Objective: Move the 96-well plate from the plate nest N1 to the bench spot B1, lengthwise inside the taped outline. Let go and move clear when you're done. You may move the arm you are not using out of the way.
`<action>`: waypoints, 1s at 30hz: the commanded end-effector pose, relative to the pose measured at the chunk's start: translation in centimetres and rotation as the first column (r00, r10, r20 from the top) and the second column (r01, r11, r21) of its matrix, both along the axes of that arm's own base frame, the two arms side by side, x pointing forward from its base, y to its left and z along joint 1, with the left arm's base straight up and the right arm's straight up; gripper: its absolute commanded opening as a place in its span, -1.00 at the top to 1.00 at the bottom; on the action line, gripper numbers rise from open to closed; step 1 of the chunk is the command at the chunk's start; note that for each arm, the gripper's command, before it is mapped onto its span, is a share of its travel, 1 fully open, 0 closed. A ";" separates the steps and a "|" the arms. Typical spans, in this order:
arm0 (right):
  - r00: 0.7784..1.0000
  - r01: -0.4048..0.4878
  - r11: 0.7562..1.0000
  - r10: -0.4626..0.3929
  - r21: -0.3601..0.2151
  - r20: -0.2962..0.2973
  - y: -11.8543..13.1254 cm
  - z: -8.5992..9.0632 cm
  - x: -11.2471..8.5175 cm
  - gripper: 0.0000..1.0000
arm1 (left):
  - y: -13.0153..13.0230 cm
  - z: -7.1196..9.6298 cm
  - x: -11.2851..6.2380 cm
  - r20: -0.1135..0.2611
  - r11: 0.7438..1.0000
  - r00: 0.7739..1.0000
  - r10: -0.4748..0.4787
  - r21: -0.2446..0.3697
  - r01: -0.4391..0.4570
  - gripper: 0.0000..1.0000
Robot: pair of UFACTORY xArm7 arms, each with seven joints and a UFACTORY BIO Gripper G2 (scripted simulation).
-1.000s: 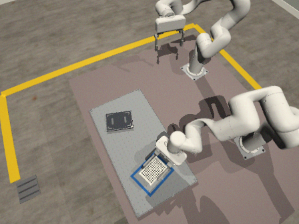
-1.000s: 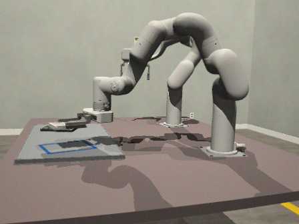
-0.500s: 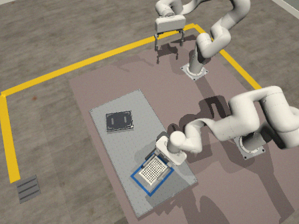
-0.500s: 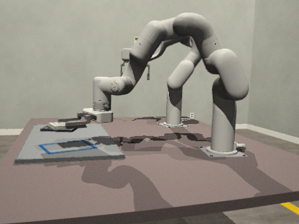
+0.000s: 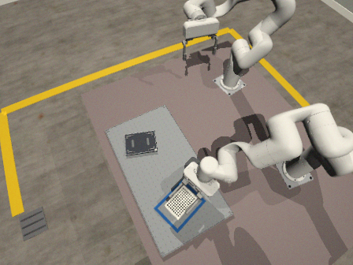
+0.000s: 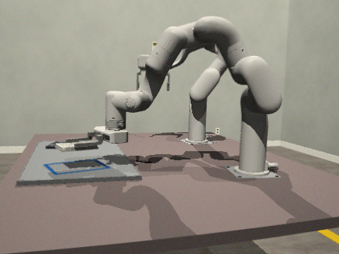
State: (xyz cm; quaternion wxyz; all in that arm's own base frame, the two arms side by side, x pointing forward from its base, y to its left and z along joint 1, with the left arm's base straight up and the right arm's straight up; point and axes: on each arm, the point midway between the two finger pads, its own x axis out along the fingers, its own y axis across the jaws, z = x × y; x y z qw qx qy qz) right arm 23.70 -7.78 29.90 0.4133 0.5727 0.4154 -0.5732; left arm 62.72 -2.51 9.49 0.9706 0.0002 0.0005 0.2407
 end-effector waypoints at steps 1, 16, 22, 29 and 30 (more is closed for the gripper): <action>1.000 0.000 1.000 0.000 -0.002 0.002 0.0 0.1 0.0 -1.00 | 0.0 -0.4 0.2 0.005 1.000 1.000 0.000 -0.001 0.000 1.00; 1.000 0.000 1.000 0.000 -0.002 0.002 0.0 0.1 0.0 -1.00 | -0.1 -2.6 0.2 0.005 1.000 1.000 0.000 -0.001 0.000 1.00; 1.000 0.000 1.000 0.000 -0.002 0.002 0.0 0.1 0.0 -1.00 | -0.1 -3.4 0.2 0.005 1.000 1.000 0.000 -0.001 0.000 1.00; 1.000 0.000 1.000 0.000 -0.002 0.002 0.0 0.1 0.0 -1.00 | -0.1 -4.4 0.2 0.005 1.000 1.000 0.000 -0.001 0.000 1.00; 1.000 0.000 1.000 0.000 -0.002 0.002 0.0 0.1 0.0 -1.00 | -0.1 -4.6 0.2 0.005 1.000 1.000 0.000 -0.001 0.000 1.00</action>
